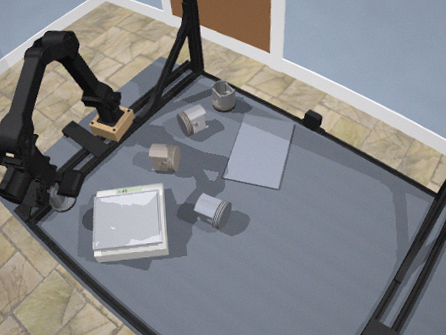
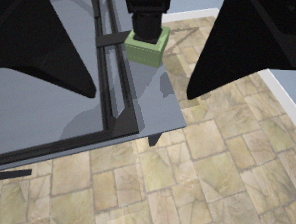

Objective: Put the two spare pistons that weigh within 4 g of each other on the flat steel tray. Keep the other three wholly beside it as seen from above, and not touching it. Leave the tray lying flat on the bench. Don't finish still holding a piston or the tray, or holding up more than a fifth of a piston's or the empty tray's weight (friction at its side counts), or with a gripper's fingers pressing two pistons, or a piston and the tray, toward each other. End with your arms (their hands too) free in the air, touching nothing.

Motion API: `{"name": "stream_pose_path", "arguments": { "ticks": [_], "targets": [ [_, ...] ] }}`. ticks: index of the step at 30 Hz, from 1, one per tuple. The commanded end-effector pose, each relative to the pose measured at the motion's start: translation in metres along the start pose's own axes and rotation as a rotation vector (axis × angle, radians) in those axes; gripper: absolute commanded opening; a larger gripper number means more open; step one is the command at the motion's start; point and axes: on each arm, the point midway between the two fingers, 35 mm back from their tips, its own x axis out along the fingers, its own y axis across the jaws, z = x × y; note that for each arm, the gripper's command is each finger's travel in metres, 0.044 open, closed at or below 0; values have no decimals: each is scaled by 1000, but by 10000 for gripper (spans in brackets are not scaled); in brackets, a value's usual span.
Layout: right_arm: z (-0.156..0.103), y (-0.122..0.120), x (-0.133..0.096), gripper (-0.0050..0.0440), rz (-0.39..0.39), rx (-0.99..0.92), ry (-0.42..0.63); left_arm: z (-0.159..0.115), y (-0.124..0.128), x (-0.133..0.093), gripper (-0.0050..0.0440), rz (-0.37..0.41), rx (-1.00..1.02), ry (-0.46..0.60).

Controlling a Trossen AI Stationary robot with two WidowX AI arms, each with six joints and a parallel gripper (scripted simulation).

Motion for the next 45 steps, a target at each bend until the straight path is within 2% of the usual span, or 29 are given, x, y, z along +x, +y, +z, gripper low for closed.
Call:
{"name": "stream_pose_path", "arguments": {
  "ticks": [1,3,18,20,35,37,45],
  "targets": [
    [-7,16,-10,158,-5,-92,-37,0,0,0,440,-2,3,2],
    [-7,16,-10,158,-5,-92,-37,0,0,0,440,-2,3,2],
    [-37,81,-33,158,-35,-478,-137,0,0,0,440,-2,3,2],
    [-37,81,-33,158,-35,-478,-137,0,0,0,440,-2,3,2],
    [-66,144,-54,158,-36,-490,-139,0,0,0,440,-2,3,2],
    [-66,144,-54,158,-36,-490,-139,0,0,0,440,-2,3,2],
    [-33,166,-58,158,-37,-515,-139,0,0,0,440,-2,3,2]
  ]
}}
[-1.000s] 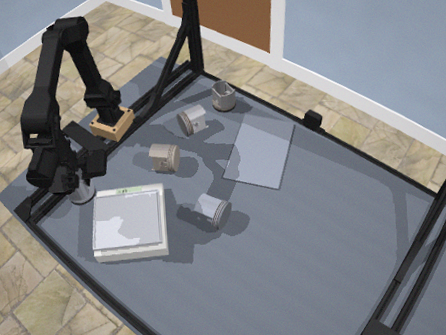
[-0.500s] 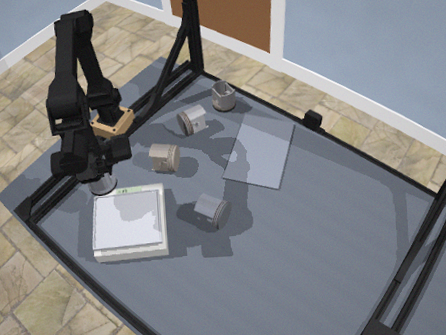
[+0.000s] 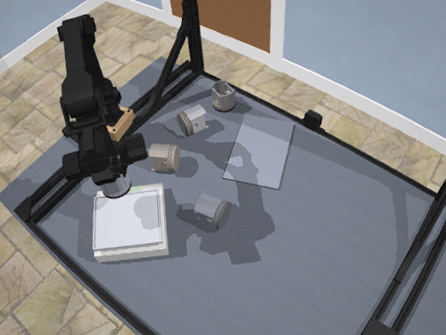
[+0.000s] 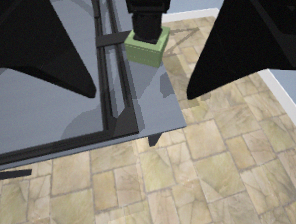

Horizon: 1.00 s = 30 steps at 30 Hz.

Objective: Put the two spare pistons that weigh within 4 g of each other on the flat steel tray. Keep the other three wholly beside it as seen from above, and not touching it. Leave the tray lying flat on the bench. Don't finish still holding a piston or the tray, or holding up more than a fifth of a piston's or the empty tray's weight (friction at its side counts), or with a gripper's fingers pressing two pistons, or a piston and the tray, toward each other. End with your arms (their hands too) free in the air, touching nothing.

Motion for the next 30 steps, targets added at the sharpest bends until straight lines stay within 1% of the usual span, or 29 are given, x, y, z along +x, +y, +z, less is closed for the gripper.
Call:
{"name": "stream_pose_path", "arguments": {
  "ticks": [1,7,10,24,26,30],
  "targets": [
    [20,3,-1,158,-2,0,-5,0,0,0,440,-2,2,2],
    [50,5,-1,158,-2,0,-5,0,0,0,440,-2,2,2],
    [54,6,-1,158,-4,-26,-2,0,0,0,440,-2,2,2],
    [54,6,-1,158,-31,-396,43,0,0,0,440,-2,2,2],
    [54,6,-1,158,-31,-396,43,0,0,0,440,-2,2,2],
    [54,6,-1,158,-39,-501,56,0,0,0,440,-2,2,2]
  ]
}}
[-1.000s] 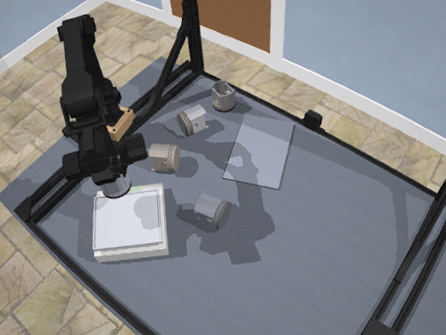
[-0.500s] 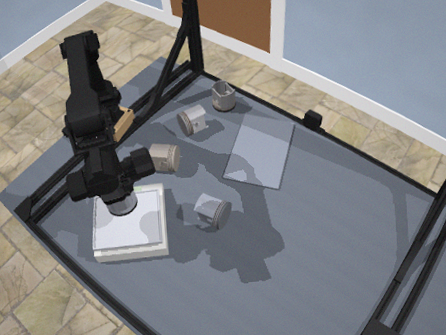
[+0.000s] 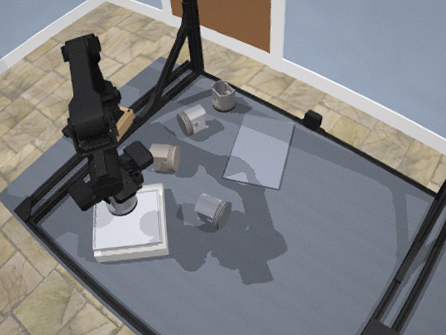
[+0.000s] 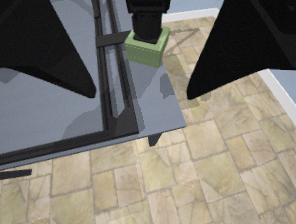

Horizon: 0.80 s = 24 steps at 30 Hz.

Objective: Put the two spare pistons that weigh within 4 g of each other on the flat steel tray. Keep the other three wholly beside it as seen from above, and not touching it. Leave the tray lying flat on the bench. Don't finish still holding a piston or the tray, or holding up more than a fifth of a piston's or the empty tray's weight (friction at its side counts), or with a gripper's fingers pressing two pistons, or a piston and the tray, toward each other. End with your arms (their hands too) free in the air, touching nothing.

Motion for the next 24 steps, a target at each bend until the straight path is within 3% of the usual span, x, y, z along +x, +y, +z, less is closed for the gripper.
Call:
{"name": "stream_pose_path", "arguments": {
  "ticks": [1,24],
  "targets": [
    [2,-1,-2,158,-12,-94,6,0,0,0,440,-2,2,2],
    [2,-1,1,158,-48,-591,68,0,0,0,440,-2,2,2]
  ]
}}
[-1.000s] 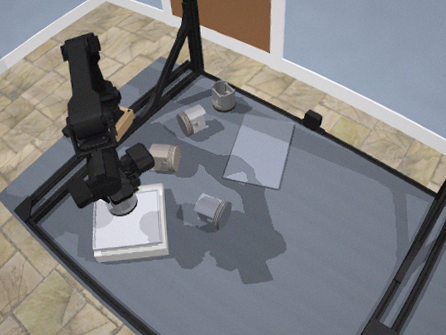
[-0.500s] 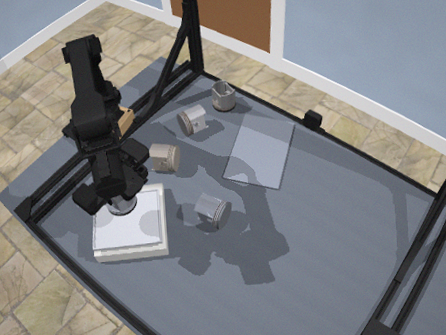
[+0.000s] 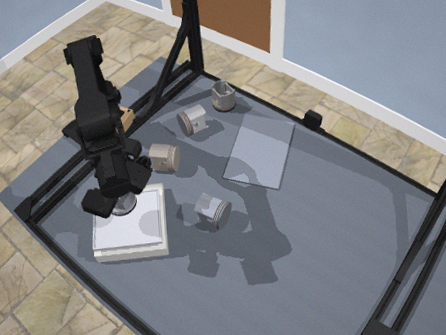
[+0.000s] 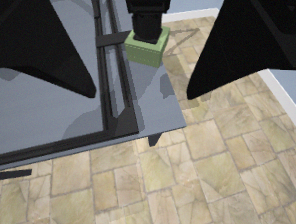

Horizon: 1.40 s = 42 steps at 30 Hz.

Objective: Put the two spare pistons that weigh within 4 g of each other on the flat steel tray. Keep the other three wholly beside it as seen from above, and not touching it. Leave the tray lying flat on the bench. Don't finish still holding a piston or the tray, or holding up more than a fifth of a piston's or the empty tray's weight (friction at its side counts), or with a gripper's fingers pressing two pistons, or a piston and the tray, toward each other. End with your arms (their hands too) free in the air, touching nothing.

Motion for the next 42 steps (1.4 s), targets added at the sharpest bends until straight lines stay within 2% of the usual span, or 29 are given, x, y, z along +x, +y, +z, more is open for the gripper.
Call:
{"name": "stream_pose_path", "arguments": {
  "ticks": [1,42],
  "targets": [
    [1,-1,3,158,-7,-40,5,0,0,0,440,-2,2,2],
    [2,-1,62,158,-7,-40,5,0,0,0,440,-2,2,2]
  ]
}}
